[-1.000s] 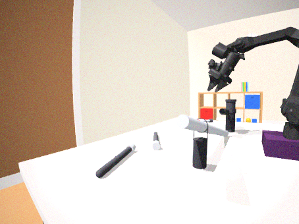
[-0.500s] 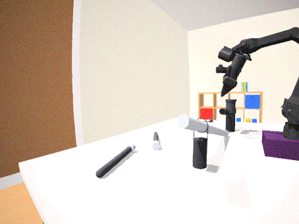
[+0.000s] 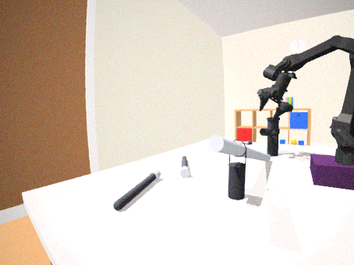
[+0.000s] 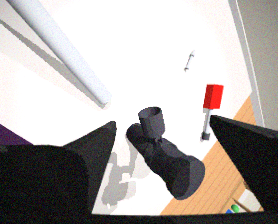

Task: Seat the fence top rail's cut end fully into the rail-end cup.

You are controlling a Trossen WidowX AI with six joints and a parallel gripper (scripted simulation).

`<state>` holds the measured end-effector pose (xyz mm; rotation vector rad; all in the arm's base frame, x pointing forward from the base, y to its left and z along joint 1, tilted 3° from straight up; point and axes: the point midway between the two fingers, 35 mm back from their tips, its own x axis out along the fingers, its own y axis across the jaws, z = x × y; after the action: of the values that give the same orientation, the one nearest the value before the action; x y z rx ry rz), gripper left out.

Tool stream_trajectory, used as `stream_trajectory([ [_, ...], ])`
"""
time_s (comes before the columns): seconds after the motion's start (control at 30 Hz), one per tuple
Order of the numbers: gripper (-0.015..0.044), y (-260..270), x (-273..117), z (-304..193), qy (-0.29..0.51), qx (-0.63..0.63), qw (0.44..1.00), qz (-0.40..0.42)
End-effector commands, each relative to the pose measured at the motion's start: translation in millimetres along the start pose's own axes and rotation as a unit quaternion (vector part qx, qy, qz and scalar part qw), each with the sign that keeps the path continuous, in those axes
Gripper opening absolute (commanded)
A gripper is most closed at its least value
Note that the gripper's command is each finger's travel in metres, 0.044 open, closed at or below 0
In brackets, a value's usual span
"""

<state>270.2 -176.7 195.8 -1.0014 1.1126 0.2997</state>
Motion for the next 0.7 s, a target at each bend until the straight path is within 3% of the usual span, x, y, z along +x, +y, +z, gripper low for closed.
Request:
stream_trajectory([
  [0.0, 0.0440, -13, 6, -25, 0.009, -0.109, 0.994, -0.007],
  [0.23, 0.0440, -12, 8, -25, 0.009, -0.109, 0.994, -0.007],
  [0.47, 0.0440, 10, 49, -31, 0.009, -0.109, 0.994, -0.007],
  [0.67, 0.0440, 11, 53, -31, 0.009, -0.109, 0.994, -0.007],
])
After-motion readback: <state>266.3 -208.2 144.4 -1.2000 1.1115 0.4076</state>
